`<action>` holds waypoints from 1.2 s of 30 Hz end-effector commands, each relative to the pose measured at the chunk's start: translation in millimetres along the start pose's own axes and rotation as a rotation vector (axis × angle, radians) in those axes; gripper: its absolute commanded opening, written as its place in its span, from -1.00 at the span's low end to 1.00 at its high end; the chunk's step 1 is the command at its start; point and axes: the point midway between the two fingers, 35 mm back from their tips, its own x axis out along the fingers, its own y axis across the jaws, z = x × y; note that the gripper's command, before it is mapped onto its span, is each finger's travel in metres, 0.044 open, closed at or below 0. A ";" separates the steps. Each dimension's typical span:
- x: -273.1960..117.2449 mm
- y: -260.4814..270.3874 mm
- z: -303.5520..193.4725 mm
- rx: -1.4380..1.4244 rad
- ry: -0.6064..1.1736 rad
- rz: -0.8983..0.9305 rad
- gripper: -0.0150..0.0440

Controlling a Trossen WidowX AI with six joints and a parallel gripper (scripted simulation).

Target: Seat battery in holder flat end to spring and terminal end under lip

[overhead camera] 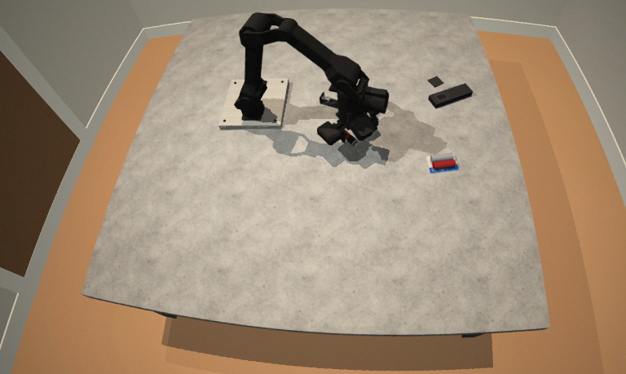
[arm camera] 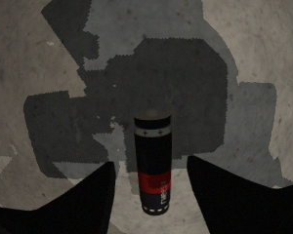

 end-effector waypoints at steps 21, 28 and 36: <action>-37.7 -0.7 -0.2 0.002 0.005 -0.009 -0.28; -45.3 2.3 -4.5 -0.013 0.006 -0.009 -0.28; -56.4 35.8 -54.7 -0.199 0.013 -0.004 -0.28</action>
